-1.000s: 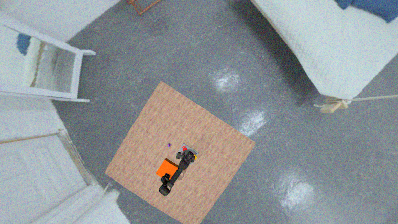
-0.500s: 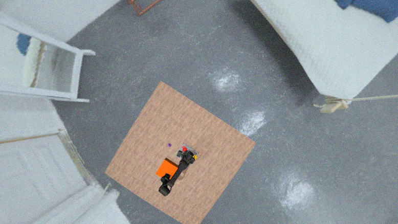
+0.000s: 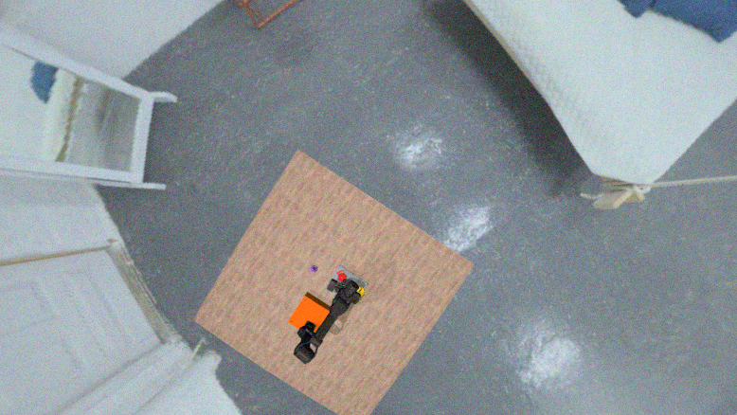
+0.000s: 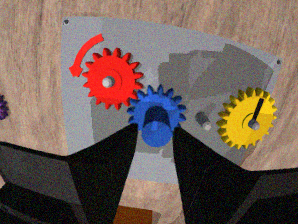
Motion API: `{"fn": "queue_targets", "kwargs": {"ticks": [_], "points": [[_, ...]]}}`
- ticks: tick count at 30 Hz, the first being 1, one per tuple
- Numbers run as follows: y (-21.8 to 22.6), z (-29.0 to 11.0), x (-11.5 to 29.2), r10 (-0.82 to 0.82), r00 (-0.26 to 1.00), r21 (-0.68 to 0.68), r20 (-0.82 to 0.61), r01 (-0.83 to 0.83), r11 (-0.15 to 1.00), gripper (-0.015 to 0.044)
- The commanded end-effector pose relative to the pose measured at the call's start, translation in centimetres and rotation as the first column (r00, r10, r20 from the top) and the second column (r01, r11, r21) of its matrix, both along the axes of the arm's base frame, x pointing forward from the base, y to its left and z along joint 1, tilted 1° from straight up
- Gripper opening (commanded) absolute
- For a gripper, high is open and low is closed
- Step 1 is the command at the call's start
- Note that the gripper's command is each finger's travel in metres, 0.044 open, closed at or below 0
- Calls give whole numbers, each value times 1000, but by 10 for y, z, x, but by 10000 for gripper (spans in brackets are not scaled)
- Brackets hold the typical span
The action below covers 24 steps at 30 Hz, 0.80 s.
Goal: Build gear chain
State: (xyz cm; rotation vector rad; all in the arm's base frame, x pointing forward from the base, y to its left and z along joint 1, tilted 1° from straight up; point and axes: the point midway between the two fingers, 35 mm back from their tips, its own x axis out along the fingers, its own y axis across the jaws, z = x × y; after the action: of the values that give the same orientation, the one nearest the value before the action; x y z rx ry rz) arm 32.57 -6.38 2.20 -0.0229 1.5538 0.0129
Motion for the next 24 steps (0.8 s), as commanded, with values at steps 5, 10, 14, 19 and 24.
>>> {"fn": "queue_targets", "kwargs": {"ticks": [5,10,14,19,24], "points": [[0,40,0,88,996,-4,3,-88,996,140],[11,36,3,59,998,-2,6,-59,998,193],[75,36,10,-40,999,7,7,40,999,298],[154,37,2,-161,987,17,3,161,987,429],[210,37,-16,-248,969,23,-2,248,969,440]]}}
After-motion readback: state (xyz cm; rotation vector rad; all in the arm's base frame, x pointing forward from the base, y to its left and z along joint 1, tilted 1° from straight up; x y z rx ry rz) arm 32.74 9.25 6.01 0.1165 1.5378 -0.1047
